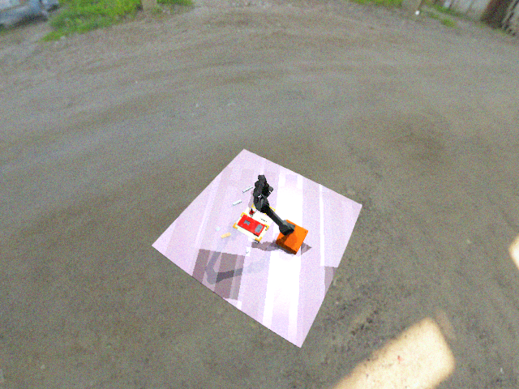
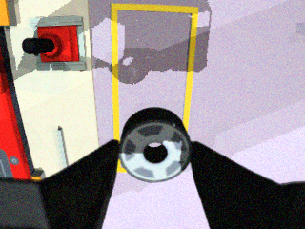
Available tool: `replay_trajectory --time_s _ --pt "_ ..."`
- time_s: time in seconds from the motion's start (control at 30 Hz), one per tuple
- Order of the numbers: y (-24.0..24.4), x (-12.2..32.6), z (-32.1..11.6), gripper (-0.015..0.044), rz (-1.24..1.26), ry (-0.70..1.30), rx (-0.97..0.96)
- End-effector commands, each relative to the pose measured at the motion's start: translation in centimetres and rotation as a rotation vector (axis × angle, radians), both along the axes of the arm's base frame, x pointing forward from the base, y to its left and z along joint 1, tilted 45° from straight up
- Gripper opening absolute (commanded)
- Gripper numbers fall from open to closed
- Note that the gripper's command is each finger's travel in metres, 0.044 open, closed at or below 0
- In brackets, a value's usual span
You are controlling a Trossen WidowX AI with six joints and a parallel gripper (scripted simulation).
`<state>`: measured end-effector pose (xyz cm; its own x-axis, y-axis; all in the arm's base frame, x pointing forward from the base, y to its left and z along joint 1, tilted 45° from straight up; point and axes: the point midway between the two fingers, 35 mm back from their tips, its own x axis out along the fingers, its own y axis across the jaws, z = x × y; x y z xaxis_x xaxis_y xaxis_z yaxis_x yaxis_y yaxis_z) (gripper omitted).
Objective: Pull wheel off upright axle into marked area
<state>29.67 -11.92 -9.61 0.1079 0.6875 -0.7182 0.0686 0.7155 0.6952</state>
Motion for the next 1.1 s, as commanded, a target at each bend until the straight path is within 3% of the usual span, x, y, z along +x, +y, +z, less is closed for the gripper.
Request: replay_trajectory --time_s 0.0,0.83,1.07 --pt "0.4 -0.1 -0.6 0.0000 0.008 -0.003 -0.002" --pt "7.2 0.9 -7.5 0.0000 0.008 -0.004 0.004" --pt "7.0 0.8 -7.3 0.0184 0.015 0.002 0.003"
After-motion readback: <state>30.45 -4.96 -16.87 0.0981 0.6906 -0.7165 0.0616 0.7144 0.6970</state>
